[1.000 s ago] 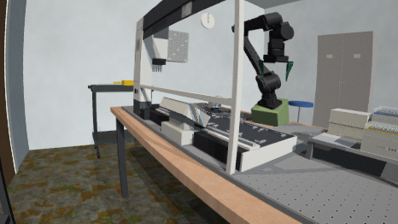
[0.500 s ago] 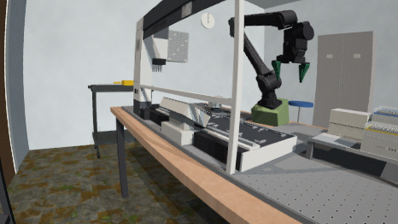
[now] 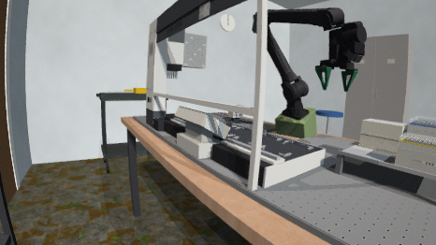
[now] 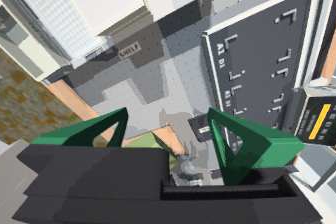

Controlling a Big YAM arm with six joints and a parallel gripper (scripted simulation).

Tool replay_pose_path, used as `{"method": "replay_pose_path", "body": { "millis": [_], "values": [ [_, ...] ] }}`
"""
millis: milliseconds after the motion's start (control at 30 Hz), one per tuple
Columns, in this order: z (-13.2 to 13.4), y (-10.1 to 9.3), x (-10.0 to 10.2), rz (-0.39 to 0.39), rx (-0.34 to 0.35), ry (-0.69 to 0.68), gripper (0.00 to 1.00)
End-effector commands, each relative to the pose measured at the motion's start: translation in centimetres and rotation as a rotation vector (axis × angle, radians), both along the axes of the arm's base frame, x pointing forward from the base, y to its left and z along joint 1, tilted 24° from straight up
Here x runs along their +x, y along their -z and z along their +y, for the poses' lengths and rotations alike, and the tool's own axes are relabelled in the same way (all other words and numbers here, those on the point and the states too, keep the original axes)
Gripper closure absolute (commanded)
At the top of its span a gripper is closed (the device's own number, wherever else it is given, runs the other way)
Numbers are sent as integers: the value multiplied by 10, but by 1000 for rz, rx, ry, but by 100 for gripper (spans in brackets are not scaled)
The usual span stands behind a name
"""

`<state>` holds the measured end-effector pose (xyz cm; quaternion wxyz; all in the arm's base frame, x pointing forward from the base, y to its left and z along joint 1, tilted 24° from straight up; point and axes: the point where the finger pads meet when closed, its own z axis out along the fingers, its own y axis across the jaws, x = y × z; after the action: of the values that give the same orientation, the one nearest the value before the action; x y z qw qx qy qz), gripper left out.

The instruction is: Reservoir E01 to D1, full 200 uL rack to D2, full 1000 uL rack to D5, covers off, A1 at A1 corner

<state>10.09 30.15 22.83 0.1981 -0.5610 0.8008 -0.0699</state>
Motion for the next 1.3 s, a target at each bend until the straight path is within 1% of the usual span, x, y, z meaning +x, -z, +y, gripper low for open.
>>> {"method": "replay_pose_path", "body": {
  "millis": [0,400,467,500,567,633,833,900,967,1033,1067,1133,1233,1267],
  "values": [
    [29,-25,-4,-23,34,-88,0],
    [87,-25,-20,-52,-64,-307,0],
    [87,-25,-20,-52,-64,-307,0],
    [89,-24,-14,-52,-83,-306,0],
    [99,-24,-24,-57,-101,-362,0],
    [108,-24,-27,-61,-119,-399,0],
    [136,-24,-35,-60,-126,-403,0],
    [146,-24,-35,-59,-126,-397,0],
    [156,-24,-40,-57,-117,-384,0],
    [156,-24,-40,-57,-117,-384,0],
    [160,-24,-35,-55,-117,-370,0],
    [170,-25,-44,-56,-117,-384,0],
    [185,-25,-48,-56,-117,-385,0],
    [186,-25,-48,-56,-117,-385,0]
  ]
}}
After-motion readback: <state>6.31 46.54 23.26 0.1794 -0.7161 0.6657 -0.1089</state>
